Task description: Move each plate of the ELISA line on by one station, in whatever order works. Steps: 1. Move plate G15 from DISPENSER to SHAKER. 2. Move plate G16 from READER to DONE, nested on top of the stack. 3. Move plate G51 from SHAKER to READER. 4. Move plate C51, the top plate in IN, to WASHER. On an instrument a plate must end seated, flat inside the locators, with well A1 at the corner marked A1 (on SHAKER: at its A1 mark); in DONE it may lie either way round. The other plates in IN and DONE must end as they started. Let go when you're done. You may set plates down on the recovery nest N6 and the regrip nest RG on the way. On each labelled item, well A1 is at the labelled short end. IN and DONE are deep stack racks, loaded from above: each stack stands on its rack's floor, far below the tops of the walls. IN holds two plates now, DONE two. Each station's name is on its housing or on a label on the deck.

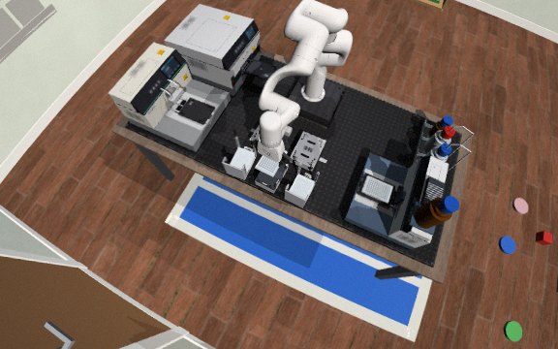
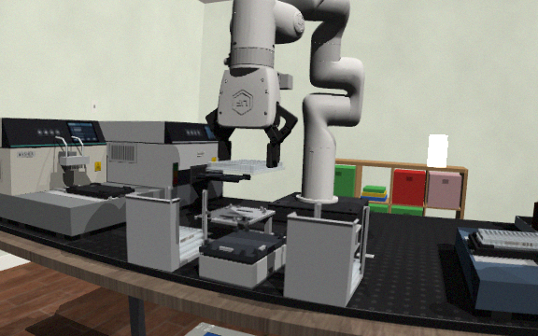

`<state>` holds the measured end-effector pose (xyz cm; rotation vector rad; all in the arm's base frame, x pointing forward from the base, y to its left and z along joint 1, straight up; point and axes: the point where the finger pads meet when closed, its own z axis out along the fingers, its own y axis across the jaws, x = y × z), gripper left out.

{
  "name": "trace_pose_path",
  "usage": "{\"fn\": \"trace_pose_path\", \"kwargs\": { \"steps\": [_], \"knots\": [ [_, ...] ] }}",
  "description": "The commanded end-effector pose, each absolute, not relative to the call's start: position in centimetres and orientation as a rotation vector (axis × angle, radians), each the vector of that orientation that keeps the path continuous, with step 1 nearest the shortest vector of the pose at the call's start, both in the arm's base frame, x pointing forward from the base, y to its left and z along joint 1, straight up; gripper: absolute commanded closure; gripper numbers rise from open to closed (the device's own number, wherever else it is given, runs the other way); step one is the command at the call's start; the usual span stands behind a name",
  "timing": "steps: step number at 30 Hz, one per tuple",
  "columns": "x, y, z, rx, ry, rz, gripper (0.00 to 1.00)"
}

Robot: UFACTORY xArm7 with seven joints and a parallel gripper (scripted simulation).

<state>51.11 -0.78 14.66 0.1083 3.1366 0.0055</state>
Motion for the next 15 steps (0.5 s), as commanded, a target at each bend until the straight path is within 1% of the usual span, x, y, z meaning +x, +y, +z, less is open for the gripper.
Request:
{"fn": "trace_pose_path", "kwargs": {
  "steps": [1,15],
  "knots": [
    [51.3,-0.8,15.6,0.108,3.131,0.006,1.0],
    [51.3,-0.8,17.1,0.108,3.131,0.006,1.0]
  ]
}}
